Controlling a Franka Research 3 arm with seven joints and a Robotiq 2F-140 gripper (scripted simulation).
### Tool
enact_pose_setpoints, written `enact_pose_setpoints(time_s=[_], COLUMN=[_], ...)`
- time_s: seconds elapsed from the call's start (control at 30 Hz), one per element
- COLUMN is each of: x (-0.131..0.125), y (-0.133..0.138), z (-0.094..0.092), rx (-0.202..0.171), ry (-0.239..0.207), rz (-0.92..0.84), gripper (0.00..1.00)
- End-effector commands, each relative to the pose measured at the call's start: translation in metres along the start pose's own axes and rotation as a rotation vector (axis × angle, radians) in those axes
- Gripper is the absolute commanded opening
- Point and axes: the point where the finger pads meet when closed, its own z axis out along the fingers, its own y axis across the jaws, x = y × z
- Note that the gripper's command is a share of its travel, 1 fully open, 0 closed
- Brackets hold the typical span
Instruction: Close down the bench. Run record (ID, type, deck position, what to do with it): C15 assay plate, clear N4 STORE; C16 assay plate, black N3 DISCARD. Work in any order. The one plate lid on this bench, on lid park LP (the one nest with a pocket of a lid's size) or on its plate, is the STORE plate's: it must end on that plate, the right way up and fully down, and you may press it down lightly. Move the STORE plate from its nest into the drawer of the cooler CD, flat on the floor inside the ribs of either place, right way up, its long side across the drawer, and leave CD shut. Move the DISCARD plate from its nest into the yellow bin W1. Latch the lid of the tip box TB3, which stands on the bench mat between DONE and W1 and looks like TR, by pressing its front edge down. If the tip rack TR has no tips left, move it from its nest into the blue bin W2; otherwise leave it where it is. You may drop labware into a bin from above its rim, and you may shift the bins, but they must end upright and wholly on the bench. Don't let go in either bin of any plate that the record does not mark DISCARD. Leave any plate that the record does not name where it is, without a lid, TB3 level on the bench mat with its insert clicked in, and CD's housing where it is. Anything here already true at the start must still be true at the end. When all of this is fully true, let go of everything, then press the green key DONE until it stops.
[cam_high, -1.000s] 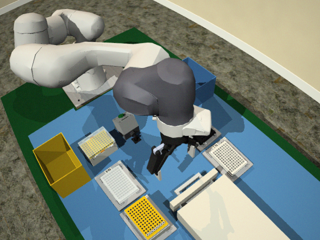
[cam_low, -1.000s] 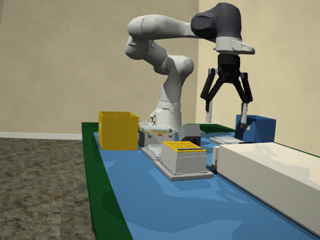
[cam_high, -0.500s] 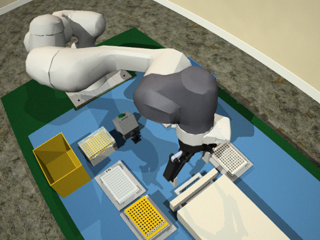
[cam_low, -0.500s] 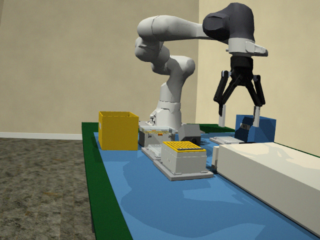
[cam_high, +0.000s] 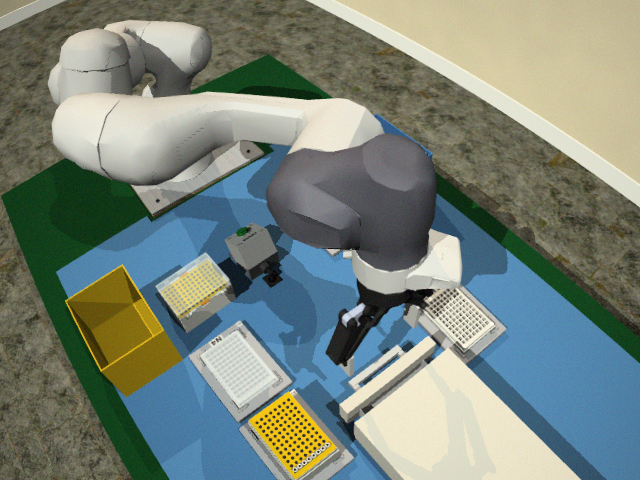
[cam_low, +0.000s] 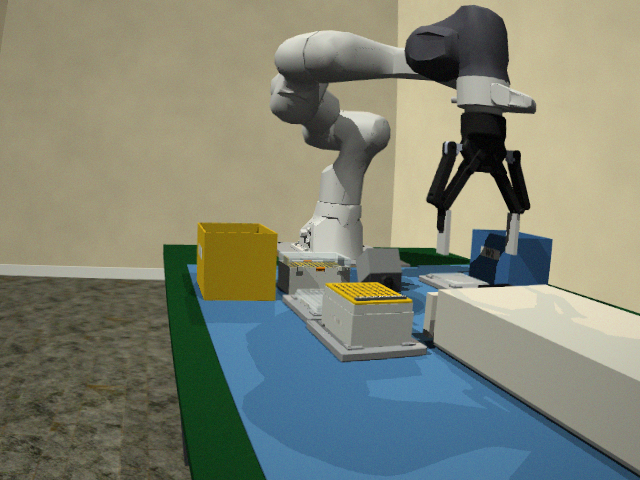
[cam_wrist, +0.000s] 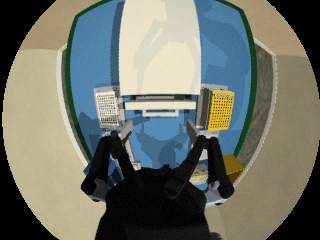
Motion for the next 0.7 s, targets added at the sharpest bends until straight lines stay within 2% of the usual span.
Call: enact_pose_setpoints(time_s=[0.0,0.67], x=[0.000,0.000], y=[0.001,0.001], z=[0.001,0.023], rx=[-0.004,-0.004], ry=[-0.002,-0.002], rz=[-0.008,-0.008], gripper=[0.87,0.87])
